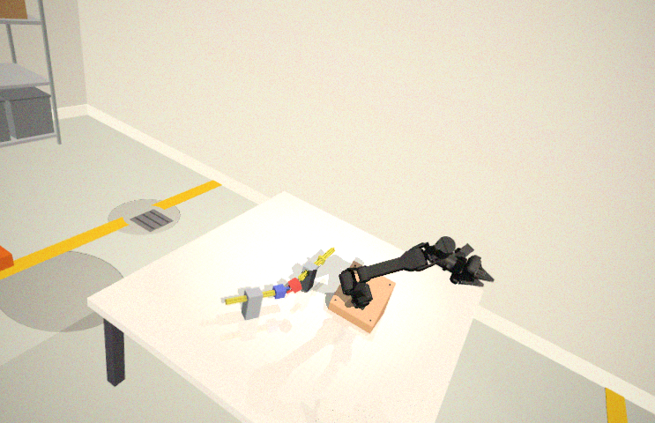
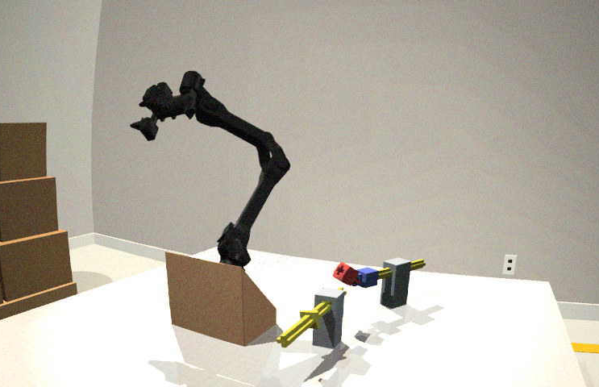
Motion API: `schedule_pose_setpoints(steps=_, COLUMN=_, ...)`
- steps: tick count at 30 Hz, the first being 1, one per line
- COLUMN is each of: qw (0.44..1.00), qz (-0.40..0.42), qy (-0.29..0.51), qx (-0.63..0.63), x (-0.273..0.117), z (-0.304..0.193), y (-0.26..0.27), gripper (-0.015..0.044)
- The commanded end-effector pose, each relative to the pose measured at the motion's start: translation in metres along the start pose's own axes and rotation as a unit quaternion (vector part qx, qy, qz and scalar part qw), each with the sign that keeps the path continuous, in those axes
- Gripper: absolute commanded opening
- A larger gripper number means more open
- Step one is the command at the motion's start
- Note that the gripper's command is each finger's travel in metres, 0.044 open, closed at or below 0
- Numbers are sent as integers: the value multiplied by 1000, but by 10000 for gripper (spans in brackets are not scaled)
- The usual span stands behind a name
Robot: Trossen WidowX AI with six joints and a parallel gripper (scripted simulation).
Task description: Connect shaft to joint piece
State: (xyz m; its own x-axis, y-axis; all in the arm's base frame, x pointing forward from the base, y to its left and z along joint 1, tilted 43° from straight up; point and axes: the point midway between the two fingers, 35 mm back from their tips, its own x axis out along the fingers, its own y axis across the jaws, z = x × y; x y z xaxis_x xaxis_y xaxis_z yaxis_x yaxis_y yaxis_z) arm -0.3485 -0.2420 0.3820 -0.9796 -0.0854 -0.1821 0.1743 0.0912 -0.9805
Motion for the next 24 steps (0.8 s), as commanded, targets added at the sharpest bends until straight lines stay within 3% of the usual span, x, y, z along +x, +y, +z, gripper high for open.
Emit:
schedule_pose_setpoints(steps=1, qw=1000, qz=0, qy=0, qx=0, x=0, z=0, y=0, gripper=426)
schedule_pose_setpoints(steps=4, qw=1000, qz=4, qy=-11, qx=-2, x=-3, z=6, y=2, gripper=440)
schedule_pose_setpoints(steps=11, qw=991, qz=46, qy=-119, qx=-25, x=-36, z=63, y=30, gripper=440)
schedule_pose_setpoints(steps=24, qw=938, qz=146, qy=-307, qx=-68, x=-128, z=144, y=91, gripper=440)
